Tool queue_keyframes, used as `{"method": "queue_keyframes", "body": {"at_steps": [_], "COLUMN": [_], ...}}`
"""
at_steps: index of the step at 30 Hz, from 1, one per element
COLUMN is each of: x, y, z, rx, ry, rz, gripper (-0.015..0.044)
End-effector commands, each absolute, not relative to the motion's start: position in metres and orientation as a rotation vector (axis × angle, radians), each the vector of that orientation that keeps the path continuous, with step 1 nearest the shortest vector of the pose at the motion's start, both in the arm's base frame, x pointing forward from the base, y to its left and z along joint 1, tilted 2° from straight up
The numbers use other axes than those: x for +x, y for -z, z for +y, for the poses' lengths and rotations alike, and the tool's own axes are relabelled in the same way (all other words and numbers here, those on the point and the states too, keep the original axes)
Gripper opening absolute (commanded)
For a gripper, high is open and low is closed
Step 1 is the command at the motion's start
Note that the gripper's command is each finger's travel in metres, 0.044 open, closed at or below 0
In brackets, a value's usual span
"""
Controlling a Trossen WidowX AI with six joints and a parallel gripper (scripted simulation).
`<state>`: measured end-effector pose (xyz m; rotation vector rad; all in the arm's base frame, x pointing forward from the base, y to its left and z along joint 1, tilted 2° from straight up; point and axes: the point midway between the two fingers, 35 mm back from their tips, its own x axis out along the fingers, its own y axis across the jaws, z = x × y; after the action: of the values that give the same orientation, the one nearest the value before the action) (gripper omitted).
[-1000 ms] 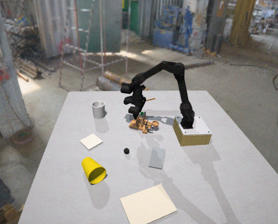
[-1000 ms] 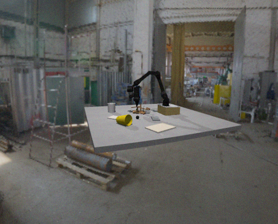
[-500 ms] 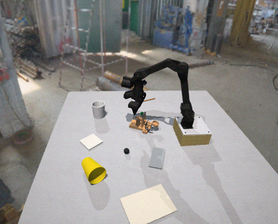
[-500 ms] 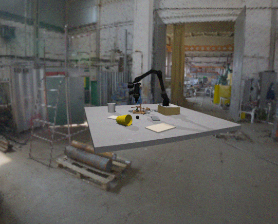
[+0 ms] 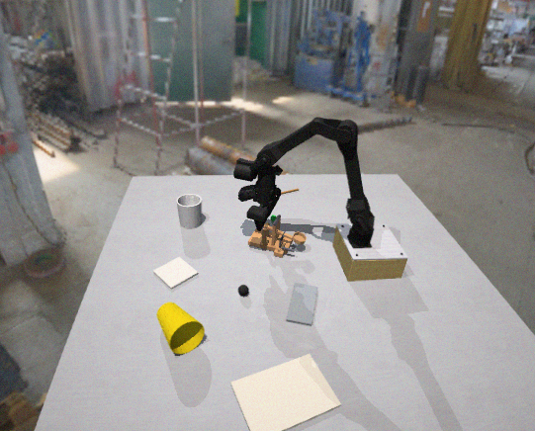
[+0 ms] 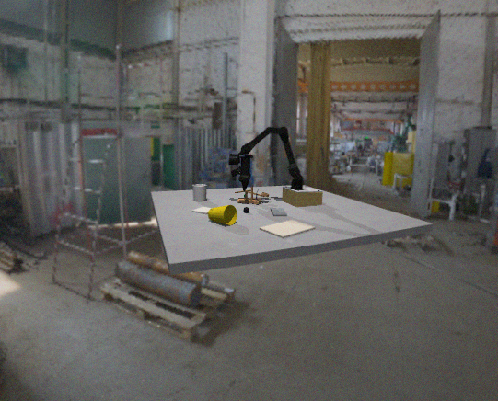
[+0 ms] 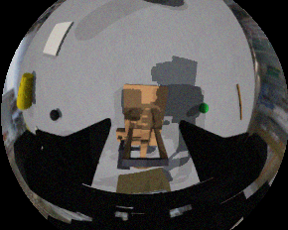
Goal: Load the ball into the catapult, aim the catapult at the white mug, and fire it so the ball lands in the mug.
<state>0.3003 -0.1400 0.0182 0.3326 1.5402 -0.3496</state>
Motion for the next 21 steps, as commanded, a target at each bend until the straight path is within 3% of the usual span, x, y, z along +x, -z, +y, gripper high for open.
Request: {"method": "queue_keyframes", "body": {"at_steps": [1, 21], "x": [0.299, 0.298], "y": [-0.008, 0.024], "z": [-0.14, -0.14], "rx": [0.337, 0.337], "ry": [0.357, 0.357], "rz": [1.549, 1.549], "gripper": [0.044, 0.044]}}
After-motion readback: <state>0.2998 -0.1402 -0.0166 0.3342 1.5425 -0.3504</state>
